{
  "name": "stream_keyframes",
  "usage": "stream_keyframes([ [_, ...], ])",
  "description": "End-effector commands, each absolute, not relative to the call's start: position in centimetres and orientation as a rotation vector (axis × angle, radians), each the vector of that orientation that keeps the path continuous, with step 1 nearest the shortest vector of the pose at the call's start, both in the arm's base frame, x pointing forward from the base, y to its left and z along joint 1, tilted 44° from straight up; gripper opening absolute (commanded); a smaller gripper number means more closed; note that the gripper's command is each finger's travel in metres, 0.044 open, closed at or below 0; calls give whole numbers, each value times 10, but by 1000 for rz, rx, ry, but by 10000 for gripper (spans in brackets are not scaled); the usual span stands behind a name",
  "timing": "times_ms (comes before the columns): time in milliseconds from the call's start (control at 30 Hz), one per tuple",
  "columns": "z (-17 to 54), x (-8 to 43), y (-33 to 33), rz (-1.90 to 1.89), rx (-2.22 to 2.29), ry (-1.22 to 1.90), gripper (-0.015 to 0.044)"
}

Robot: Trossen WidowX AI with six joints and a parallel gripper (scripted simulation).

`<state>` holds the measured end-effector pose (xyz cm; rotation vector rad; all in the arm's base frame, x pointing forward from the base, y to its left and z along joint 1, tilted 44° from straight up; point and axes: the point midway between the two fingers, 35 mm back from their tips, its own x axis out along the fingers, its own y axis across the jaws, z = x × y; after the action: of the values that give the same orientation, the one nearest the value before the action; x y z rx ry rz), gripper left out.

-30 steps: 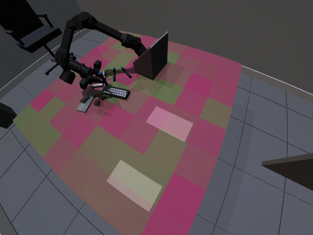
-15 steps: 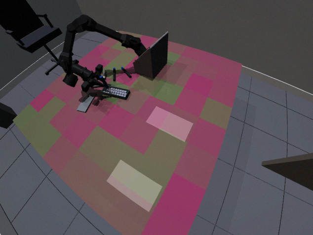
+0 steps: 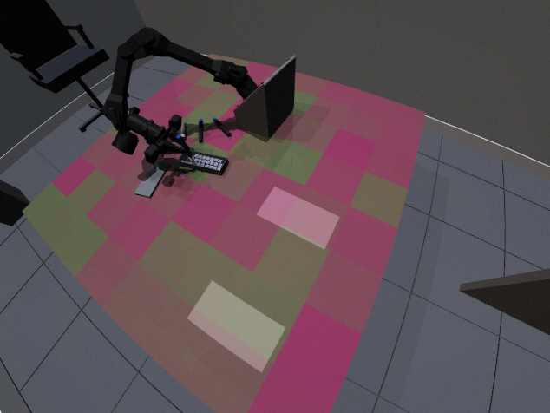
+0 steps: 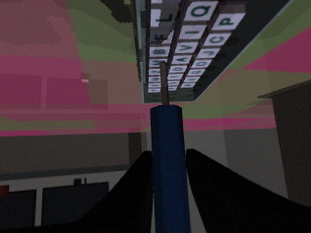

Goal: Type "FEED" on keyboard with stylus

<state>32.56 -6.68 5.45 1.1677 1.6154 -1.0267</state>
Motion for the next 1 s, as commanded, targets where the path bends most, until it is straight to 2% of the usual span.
stream_keyframes([
  [0,52,327,-68,-1025,1161,1618,81],
  [967,45,327,-75,-1025,1161,1618,81],
])
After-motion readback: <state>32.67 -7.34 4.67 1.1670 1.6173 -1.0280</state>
